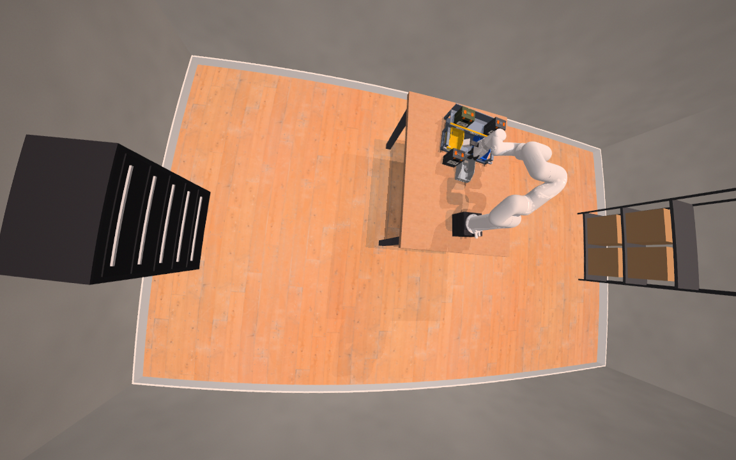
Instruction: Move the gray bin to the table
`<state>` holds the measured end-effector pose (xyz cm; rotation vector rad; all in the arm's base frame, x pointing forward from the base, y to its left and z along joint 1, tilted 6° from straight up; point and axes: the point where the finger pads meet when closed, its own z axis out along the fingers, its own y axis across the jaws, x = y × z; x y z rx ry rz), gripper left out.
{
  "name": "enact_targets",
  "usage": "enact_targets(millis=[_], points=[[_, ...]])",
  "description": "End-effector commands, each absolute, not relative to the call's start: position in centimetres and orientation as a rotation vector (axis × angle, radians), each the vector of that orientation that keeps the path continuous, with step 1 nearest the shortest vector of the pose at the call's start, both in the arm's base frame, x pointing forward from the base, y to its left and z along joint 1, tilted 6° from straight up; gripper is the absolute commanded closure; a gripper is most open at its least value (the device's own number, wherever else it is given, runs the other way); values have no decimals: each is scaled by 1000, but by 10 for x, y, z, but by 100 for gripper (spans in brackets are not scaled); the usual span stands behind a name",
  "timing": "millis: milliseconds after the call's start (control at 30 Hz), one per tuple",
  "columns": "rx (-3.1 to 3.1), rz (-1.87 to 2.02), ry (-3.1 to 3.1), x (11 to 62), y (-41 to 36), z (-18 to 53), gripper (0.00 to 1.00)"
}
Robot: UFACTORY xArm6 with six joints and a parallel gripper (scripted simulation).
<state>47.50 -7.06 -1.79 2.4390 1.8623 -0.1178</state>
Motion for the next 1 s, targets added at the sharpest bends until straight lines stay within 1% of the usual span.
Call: enact_targets(millis=[0,367,533,967], points=[[2433,-105,1858,479,-67,23,67],[2433,-105,1858,479,-67,23,67],[2433,-105,1858,480,-64,48,67],[2434,-106,1858,480,-65,46,67]])
